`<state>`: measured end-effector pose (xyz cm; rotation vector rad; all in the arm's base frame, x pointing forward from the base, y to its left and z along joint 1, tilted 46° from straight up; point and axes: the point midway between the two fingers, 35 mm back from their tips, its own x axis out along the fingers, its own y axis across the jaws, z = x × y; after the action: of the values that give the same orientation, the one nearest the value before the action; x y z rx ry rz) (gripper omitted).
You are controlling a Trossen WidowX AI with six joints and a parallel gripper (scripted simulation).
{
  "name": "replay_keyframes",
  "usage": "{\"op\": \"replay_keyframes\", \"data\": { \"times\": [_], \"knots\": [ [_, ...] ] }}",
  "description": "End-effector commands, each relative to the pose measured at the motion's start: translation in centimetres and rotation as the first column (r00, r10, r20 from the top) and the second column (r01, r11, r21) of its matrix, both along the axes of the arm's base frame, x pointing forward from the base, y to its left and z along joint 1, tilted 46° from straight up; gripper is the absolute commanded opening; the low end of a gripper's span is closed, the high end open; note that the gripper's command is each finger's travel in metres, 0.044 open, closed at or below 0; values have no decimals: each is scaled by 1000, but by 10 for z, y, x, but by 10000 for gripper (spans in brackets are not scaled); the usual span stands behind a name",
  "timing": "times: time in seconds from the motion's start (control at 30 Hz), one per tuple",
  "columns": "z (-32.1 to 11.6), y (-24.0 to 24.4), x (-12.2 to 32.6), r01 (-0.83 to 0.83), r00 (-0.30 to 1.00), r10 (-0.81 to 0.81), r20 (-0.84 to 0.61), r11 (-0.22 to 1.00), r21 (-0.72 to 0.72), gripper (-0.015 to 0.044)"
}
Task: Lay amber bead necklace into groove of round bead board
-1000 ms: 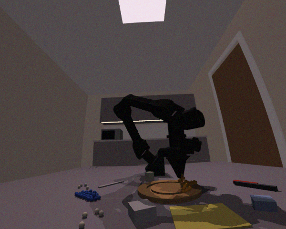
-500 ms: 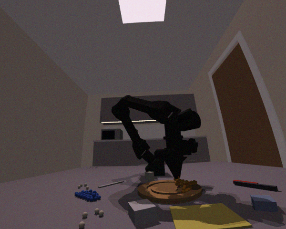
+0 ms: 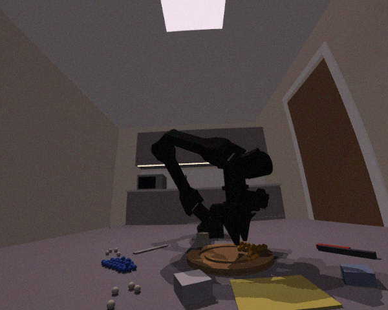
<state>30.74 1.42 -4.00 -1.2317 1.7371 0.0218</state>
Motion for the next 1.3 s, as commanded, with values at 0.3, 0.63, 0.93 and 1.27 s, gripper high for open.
{"op": "replay_keyframes", "data": {
  "times": [0.3, 0.63, 0.93, 1.27],
  "knots": [
    [6, 5, -1, -2, 1000, 2, -9, 1000, -8, 440],
    [6, 5, -1, -2, 1000, 2, -9, 1000, -8, 440],
    [6, 5, -1, -2, 1000, 2, -9, 1000, -8, 440],
    [-1, 20, 1, 441, 784, -432, 445, 893, 90, 250]
  ]
}}
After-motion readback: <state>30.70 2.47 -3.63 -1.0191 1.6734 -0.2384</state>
